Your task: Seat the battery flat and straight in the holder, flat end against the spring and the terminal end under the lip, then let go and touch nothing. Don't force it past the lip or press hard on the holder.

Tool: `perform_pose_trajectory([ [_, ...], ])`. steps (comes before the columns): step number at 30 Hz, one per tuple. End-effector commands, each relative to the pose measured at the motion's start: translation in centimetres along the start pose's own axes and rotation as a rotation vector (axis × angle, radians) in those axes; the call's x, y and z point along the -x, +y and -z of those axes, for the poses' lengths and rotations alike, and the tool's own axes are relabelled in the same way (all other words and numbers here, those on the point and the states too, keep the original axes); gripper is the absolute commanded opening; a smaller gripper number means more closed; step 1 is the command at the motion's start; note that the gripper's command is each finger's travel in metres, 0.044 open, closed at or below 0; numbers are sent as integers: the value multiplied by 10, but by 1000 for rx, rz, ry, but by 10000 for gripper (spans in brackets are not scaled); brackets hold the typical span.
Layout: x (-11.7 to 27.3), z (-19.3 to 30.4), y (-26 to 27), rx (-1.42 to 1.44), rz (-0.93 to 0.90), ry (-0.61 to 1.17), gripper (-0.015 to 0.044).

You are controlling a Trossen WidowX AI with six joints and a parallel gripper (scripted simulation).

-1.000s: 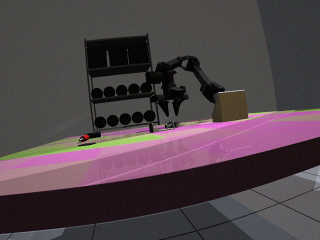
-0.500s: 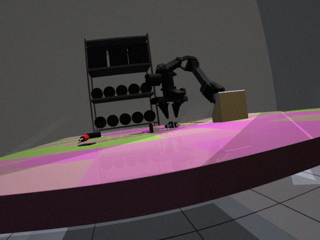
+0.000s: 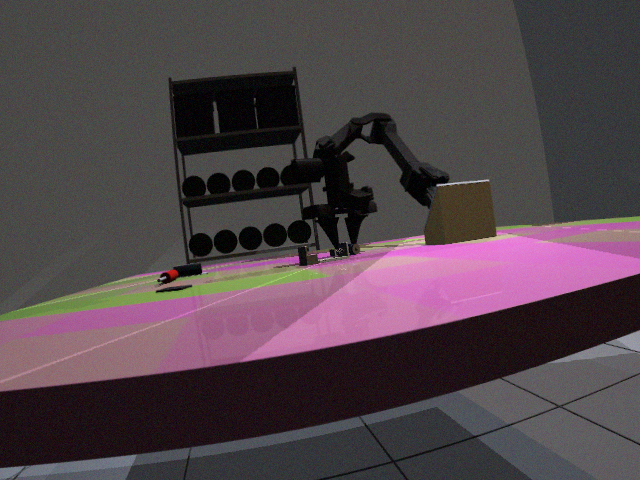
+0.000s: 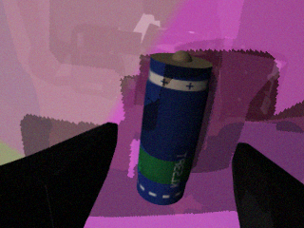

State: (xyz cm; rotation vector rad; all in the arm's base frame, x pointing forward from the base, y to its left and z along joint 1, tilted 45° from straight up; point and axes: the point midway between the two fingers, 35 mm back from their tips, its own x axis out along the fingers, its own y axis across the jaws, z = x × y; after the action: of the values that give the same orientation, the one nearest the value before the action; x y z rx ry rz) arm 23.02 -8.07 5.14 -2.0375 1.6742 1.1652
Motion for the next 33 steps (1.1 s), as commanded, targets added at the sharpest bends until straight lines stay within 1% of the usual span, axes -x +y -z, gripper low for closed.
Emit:
perform_pose_trajectory([
  [1, -9, -1, 2, 6, -7, 2, 246],
  [7, -16, -1, 3, 6, -8, 4, 246],
  [12, -16, -1, 3, 6, -8, 4, 115],
  [16, -16, -1, 3, 6, -8, 4, 88],
  [22, -15, -1, 3, 6, -8, 4, 84],
  [29, 29, -1, 2, 6, -7, 1, 84],
  [33, 34, -1, 2, 6, -8, 2, 84],
])
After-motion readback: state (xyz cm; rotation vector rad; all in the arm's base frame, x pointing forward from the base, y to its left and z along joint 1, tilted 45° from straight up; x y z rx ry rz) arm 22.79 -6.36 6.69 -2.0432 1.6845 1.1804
